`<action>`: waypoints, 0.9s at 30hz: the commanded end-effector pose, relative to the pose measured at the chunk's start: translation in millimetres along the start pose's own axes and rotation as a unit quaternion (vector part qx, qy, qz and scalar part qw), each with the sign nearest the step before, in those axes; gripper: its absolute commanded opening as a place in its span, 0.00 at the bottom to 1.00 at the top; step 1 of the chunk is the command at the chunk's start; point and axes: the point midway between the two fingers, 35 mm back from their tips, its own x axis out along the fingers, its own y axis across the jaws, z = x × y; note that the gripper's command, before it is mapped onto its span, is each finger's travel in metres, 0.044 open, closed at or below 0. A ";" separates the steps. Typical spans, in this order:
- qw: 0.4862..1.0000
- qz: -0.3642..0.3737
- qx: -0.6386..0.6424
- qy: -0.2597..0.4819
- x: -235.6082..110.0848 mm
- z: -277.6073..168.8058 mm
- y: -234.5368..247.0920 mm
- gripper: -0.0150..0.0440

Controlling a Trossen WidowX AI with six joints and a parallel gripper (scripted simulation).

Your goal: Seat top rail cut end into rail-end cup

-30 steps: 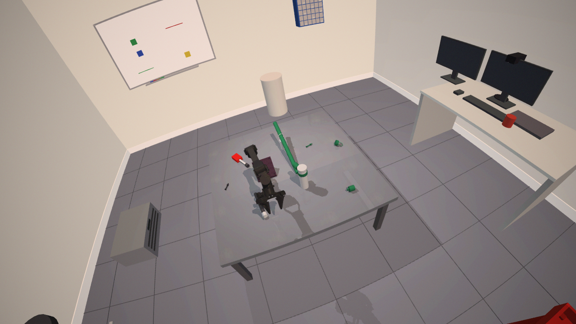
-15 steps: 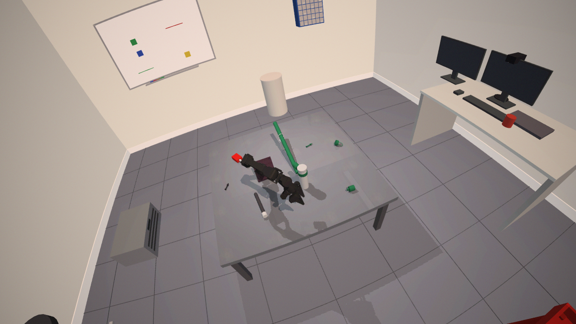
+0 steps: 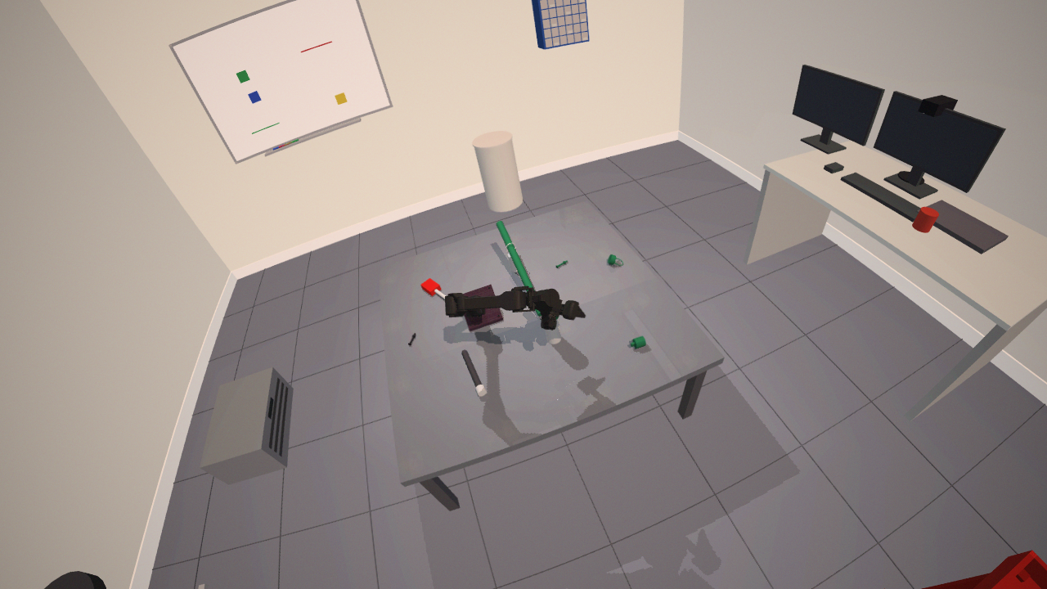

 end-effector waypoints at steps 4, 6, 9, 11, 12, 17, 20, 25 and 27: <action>0.987 -0.057 -0.137 0.063 6.9 -65.9 -40.8 1.00; 0.971 -0.091 -0.205 0.078 9.7 -89.1 -68.3 1.00; 0.936 -0.134 -0.311 0.099 7.6 -120.5 -109.8 1.00; 0.903 -0.156 -0.383 0.113 2.5 -138.6 -137.2 1.00; 0.885 -0.165 -0.419 0.119 -1.0 -146.7 -150.6 1.00; 0.743 -0.193 -0.625 0.142 -29.4 -178.9 -220.5 1.00; 0.625 -0.189 -0.743 0.144 -51.2 -189.1 -257.0 1.00; 0.390 -0.150 -0.900 0.121 -88.7 -195.0 -303.0 1.00; 0.326 -0.135 -0.929 0.110 -98.2 -195.3 -312.0 1.00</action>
